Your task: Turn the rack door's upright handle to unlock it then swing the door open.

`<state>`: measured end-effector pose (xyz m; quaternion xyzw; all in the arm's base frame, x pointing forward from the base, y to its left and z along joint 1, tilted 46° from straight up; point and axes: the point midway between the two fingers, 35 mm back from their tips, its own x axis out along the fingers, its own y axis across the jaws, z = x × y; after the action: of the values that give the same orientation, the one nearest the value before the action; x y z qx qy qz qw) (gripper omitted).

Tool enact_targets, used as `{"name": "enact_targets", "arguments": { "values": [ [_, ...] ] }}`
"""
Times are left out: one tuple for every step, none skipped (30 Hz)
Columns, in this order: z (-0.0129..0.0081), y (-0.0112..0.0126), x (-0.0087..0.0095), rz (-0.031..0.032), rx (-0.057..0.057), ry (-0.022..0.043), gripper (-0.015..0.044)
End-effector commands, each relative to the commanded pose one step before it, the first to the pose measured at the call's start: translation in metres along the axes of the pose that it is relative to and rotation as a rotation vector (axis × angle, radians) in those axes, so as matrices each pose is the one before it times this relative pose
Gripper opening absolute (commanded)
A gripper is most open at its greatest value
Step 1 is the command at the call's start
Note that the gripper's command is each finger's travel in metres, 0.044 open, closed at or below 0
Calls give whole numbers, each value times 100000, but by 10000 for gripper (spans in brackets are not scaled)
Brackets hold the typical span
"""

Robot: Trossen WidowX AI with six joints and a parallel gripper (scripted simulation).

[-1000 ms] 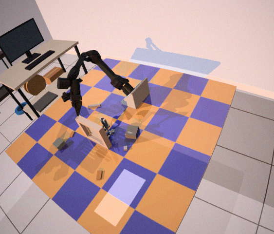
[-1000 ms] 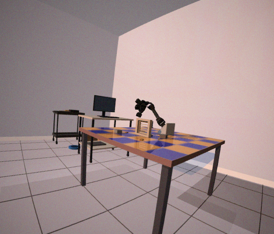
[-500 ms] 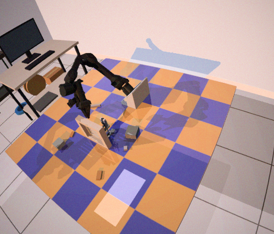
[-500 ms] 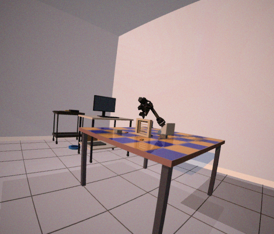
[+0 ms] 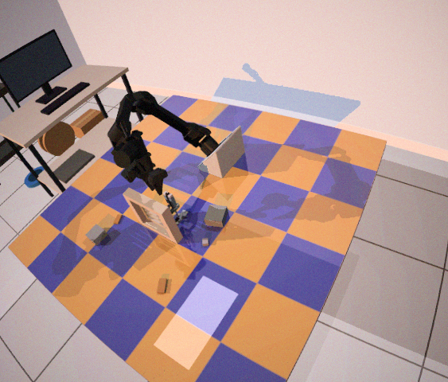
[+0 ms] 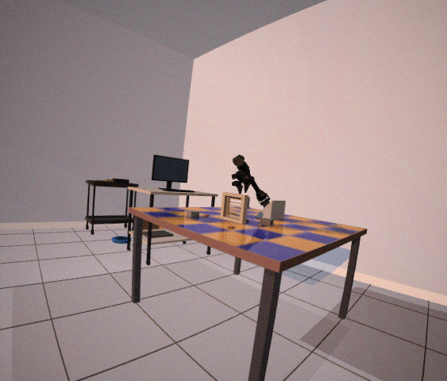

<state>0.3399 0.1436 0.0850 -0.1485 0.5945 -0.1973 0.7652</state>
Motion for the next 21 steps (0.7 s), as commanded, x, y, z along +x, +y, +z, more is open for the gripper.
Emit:
{"name": "enact_targets", "arguments": {
  "values": [
    [-653,890,139,-7610,-3846,1824,285],
    [-173,186,-3,-1863,-1120,437,285],
    [-165,187,-19,-1829,-1254,428,285],
    [-160,187,-27,-1828,-1291,396,285],
    [-155,186,-35,-1833,-1308,360,285],
    [-150,185,-44,-1827,-1351,333,285],
    [-143,185,-57,-1801,-1441,321,285],
    [-139,184,-64,-1805,-1456,291,285],
    [-134,182,-70,-1811,-1458,257,285],
    [-130,182,-77,-1821,-1464,225,285],
    [-125,180,-83,-1829,-1468,192,285],
    [-121,179,-90,-1833,-1468,160,285],
    [-94,144,-77,-1488,-1189,106,285],
    [-55,86,-49,-895,-714,54,285],
    [-18,29,-17,-299,-238,16,285],
    [0,0,0,0,0,0,285],
    [0,0,0,0,0,0,285],
    [2,1,27,13,-6,29,285],
    [5,4,80,39,-19,88,285],
    [9,7,134,66,-31,146,285],
    [10,8,163,80,-38,178,285]
  ]
}}
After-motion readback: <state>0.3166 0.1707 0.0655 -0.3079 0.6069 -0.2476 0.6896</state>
